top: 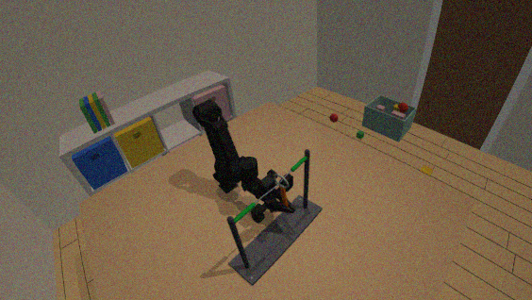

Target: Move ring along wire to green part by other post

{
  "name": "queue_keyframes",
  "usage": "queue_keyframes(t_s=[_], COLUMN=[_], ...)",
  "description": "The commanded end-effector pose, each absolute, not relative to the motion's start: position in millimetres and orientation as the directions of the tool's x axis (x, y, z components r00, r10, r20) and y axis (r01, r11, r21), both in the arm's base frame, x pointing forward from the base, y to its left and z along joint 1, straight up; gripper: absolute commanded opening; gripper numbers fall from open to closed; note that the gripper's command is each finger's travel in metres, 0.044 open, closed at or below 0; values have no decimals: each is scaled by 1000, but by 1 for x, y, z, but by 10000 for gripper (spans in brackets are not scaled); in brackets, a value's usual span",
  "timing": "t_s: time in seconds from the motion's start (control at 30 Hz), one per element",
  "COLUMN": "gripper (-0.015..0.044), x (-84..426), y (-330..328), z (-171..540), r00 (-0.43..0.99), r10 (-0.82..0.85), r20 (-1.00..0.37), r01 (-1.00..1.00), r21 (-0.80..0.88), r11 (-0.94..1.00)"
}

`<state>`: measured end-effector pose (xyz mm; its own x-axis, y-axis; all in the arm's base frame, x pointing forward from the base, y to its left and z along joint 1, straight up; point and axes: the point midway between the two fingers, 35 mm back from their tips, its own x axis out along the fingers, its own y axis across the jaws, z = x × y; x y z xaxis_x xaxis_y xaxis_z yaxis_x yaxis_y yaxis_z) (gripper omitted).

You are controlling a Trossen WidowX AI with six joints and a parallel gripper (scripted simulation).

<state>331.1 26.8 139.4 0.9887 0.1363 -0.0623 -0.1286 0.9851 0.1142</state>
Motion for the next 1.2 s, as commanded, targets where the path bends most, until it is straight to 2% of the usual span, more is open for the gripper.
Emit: queue_keyframes(t_s=[0.0, 1.17], gripper=[-150, -150], x=[330, 328], y=[31, 51], z=[140, 142], r00=[989, 992], r10=[134, 112], r20=[-61, -60], r01=[-126, -112], r21=[122, 10], r11=[985, 994])
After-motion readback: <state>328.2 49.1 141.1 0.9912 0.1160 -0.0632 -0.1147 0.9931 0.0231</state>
